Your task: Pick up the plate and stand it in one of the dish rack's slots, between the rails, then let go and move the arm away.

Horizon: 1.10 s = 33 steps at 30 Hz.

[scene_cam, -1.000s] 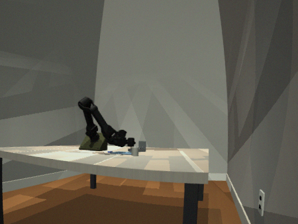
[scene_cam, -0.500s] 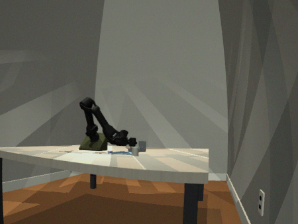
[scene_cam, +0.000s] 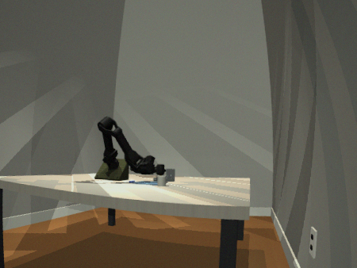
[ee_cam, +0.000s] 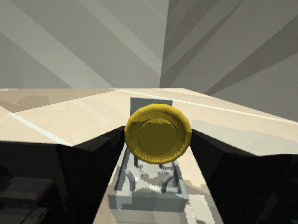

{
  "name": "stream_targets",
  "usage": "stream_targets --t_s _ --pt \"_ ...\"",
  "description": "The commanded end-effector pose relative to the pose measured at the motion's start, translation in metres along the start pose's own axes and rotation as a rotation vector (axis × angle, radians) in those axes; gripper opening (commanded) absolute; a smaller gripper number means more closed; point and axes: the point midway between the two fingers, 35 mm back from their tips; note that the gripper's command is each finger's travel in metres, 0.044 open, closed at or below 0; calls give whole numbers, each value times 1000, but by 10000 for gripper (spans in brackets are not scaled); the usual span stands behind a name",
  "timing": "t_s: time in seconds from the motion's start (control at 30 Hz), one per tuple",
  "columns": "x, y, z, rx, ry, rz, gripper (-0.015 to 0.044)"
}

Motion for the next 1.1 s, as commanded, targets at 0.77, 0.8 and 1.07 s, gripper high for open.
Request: stream_targets --t_s 0.77,0.8,1.07 --pt "-4 -18 6 -5 1 9 26" --pt "-4 -18 6 -4 2 8 53" --pt "-4 -18 6 -4 2 8 262"
Point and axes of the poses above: the point midway between the two fingers, 35 mm back from their tips, its own x axis back along the fingers, its own z axis across the jaws, y = z × x, and after that the axes turned 1 degree about -x, right-handed
